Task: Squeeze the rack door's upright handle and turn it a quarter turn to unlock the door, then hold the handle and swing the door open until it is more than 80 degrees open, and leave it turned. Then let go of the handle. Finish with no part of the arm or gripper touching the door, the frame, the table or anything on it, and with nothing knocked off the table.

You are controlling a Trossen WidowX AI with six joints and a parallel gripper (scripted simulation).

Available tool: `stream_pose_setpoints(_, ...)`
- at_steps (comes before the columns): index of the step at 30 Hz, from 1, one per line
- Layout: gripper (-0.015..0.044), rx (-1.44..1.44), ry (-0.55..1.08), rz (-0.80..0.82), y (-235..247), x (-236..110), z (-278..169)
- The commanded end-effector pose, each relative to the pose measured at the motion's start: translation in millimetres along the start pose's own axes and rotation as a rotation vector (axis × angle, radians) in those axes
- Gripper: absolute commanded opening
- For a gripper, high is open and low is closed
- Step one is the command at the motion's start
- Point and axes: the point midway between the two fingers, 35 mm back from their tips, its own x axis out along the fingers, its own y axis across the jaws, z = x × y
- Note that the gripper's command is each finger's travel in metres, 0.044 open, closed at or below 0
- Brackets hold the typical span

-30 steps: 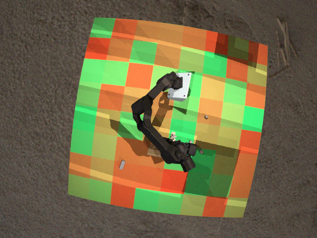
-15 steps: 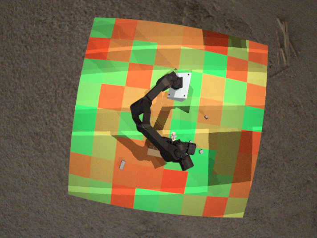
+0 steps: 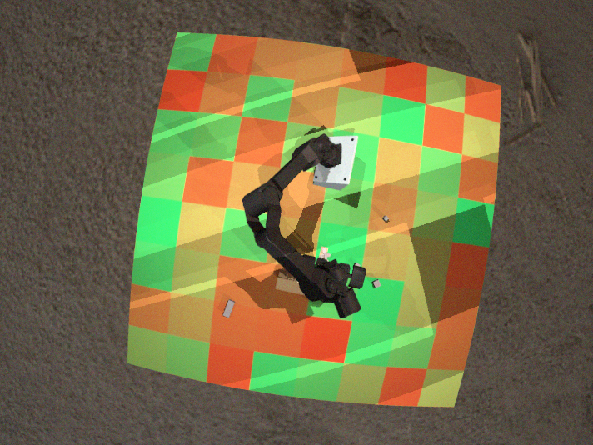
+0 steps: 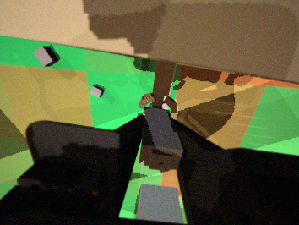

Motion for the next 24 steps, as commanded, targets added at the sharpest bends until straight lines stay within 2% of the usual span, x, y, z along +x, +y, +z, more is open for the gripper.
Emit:
stream_pose_setpoints(1, 0.007, -0.006, 0.002, -0.003, -0.2, 1.6, -1.3)
stream_pose_setpoints(9, 0.0017, -0.006, 0.002, -0.003, -0.2, 1.6, -1.3)
stream_pose_setpoints(13, 0.0015, -0.014, 0.002, -0.003, -0.2, 1.6, -1.3)
stream_pose_setpoints(24, 0.0015, -0.522, 0.002, -0.003, -0.2, 1.6, -1.3)
